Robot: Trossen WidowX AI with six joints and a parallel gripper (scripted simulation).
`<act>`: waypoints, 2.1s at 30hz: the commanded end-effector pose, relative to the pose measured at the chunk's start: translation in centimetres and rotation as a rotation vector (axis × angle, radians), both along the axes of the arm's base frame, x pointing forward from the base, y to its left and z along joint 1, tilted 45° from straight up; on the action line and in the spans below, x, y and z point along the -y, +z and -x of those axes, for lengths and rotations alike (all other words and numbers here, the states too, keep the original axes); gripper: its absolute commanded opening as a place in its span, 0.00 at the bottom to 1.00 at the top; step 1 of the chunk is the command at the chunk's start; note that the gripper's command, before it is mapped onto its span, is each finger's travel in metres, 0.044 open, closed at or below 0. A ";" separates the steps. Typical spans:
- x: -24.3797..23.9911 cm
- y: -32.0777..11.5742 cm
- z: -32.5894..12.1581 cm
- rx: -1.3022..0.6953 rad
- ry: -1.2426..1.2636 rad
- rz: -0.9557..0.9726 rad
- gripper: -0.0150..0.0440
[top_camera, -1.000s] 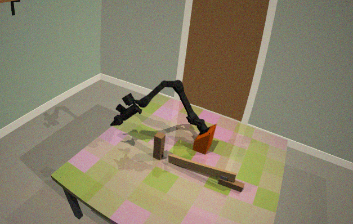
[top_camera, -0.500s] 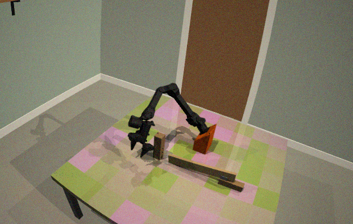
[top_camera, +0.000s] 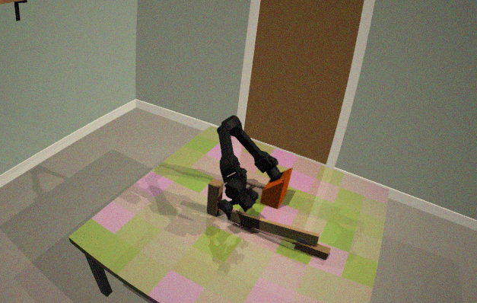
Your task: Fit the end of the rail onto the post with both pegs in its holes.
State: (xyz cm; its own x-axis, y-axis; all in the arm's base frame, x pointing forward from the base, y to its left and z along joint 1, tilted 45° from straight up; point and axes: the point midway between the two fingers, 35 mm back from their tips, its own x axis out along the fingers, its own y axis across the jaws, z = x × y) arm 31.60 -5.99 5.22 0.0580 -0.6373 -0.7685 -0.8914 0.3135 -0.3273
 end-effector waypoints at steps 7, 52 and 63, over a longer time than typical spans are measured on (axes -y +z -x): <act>-2.5 -1.5 3.7 -0.326 0.248 0.095 1.00; 2.4 -6.4 3.9 -0.326 0.248 0.097 1.00; 2.5 -6.5 3.9 -0.326 0.248 0.098 0.60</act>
